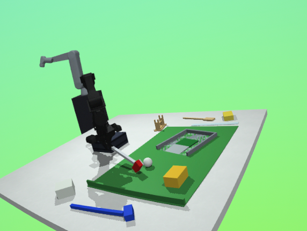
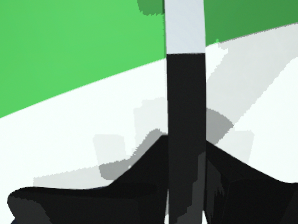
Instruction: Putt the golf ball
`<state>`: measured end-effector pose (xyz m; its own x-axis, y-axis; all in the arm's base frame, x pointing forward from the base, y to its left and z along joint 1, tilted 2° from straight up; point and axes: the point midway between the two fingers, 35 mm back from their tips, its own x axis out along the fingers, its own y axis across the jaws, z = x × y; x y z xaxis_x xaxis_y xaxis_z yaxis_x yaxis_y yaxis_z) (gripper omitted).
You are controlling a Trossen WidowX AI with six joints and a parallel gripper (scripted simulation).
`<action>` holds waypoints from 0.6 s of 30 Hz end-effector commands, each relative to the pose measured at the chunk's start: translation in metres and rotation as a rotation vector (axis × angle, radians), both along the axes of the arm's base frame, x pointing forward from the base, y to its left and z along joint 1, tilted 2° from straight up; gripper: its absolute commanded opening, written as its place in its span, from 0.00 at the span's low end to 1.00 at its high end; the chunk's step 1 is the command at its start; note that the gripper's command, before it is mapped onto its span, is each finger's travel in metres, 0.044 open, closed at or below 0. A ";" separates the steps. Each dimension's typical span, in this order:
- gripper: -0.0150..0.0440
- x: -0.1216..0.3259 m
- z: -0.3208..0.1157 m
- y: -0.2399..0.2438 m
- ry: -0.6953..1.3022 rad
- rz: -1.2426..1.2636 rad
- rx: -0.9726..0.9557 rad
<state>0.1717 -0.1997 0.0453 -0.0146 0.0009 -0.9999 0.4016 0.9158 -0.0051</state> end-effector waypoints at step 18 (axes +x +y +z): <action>0.25 -0.010 -0.001 -0.026 -0.003 -0.003 -0.009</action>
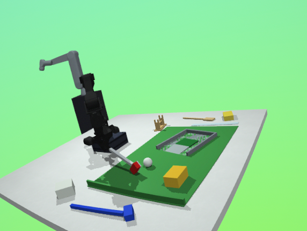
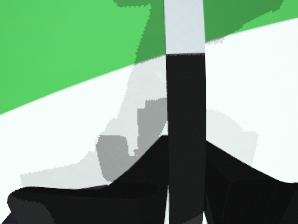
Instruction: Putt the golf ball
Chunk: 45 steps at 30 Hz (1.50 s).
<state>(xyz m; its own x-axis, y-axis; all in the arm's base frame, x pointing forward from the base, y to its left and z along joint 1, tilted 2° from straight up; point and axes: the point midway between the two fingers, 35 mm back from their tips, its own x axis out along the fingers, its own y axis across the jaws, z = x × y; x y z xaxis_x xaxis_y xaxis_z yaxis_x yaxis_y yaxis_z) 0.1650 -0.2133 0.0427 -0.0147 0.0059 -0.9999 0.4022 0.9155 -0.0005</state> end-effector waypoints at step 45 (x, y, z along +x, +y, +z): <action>0.25 0.052 0.052 0.112 -0.004 0.002 0.001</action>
